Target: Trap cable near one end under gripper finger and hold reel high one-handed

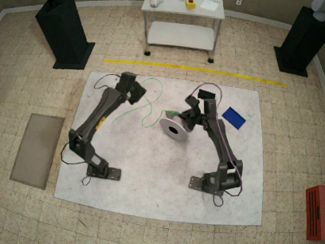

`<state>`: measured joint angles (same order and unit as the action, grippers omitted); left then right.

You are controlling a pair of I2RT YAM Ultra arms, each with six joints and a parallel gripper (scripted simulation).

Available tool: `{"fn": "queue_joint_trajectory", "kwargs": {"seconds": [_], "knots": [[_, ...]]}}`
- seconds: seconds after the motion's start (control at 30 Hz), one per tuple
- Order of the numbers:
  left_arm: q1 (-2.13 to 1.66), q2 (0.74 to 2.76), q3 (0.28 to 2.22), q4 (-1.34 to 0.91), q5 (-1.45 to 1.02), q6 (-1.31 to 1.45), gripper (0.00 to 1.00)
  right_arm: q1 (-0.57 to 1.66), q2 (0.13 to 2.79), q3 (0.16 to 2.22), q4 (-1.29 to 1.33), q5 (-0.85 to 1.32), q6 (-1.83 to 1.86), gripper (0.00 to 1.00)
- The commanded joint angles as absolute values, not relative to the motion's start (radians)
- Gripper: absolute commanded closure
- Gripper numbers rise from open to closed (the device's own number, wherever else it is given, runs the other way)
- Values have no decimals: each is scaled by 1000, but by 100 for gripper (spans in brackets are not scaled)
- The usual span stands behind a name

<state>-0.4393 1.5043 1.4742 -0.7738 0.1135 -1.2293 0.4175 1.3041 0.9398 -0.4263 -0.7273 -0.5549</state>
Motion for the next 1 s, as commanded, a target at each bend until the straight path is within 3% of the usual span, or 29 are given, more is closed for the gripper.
{"fn": "queue_joint_trajectory", "kwargs": {"seconds": [0.0, 0.97], "knots": [[-410, 1451, 1454, -712, 87, -1134, 70, 407, 1260, 1019, -467, -746, -552, 100], [-197, 1232, 1240, -352, 37, -544, 70, 404, 1293, 1184, -601, -748, -557, 100]]}}
